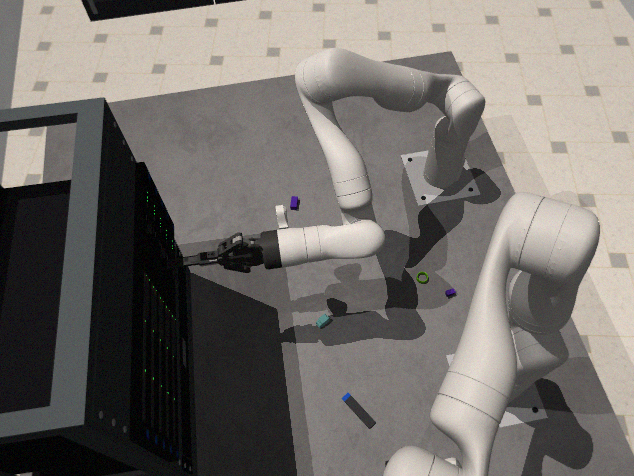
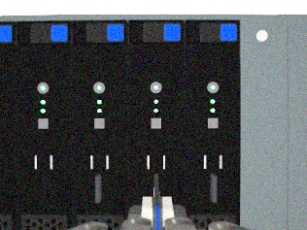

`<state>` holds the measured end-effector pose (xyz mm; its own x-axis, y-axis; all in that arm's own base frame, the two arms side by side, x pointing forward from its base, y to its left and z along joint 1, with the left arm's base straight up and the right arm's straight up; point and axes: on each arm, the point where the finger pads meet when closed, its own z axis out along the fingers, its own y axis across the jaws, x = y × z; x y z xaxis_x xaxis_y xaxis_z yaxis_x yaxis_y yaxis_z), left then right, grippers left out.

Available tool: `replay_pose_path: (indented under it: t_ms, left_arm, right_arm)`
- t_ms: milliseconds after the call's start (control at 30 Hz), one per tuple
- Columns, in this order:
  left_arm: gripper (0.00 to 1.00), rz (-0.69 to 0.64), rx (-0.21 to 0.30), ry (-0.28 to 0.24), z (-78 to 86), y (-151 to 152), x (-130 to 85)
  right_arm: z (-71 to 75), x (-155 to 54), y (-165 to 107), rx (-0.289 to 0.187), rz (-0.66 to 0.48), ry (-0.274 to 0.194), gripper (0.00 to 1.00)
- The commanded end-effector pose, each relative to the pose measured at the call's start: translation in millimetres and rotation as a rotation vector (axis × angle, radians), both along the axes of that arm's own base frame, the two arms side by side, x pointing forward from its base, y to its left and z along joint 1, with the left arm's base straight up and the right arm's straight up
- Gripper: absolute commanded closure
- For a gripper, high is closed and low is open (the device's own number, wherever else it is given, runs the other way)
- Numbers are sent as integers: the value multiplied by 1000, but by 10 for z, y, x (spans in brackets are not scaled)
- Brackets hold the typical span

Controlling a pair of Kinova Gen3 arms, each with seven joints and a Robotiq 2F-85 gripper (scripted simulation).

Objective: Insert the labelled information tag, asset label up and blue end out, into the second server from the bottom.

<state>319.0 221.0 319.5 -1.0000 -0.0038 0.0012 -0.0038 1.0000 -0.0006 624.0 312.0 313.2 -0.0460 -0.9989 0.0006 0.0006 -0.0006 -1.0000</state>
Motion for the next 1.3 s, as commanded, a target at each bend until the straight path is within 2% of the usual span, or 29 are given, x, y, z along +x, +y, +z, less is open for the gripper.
replay_pose_path:
  t_ms: [0,1267]
  left_arm:
    - [606,0,1,-1,5,2,1]
    - [606,0,1,-1,5,2,1]
  right_arm:
    - [13,3,0,1,0,-2,987]
    - [13,55,-2,1,0,-2,987]
